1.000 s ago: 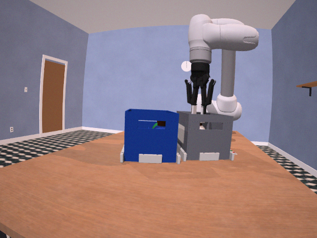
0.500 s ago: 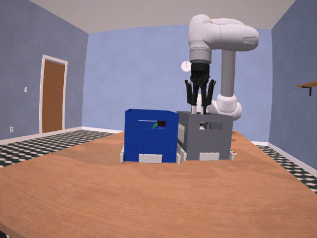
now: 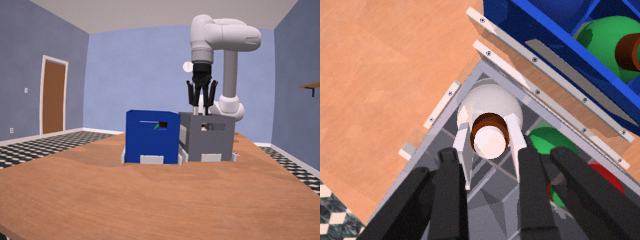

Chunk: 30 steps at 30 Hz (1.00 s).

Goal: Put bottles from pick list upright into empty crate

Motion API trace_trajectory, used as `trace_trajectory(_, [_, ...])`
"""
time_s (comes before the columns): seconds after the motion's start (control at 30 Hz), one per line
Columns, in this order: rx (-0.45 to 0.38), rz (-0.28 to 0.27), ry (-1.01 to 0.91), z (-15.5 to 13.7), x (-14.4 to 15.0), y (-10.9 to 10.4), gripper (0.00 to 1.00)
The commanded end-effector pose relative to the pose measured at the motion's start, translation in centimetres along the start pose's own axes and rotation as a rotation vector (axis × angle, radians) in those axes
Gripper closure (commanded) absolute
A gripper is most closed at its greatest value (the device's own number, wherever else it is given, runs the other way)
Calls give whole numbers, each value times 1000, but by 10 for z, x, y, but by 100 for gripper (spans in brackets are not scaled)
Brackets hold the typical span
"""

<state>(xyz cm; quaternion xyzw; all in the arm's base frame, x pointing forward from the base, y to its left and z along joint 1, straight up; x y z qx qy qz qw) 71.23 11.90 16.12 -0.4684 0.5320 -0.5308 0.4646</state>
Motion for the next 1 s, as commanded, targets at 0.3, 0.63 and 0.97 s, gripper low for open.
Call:
trace_trajectory(0.3, [0,0,0,0,0,0,100])
trace_trajectory(0.63, [0,0,0,0,0,2,62])
trace_trajectory(0.97, [0,0,0,0,0,2,62])
Point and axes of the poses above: the point where the finger pads meet when closed, its own y axis out along the fingers, its own x axis across the jaws, z = x × y, the point moved 2 cm from there along -y, back along the fingers, and after that the axes turned 9 degrees about -y, right-handed, at the moved point
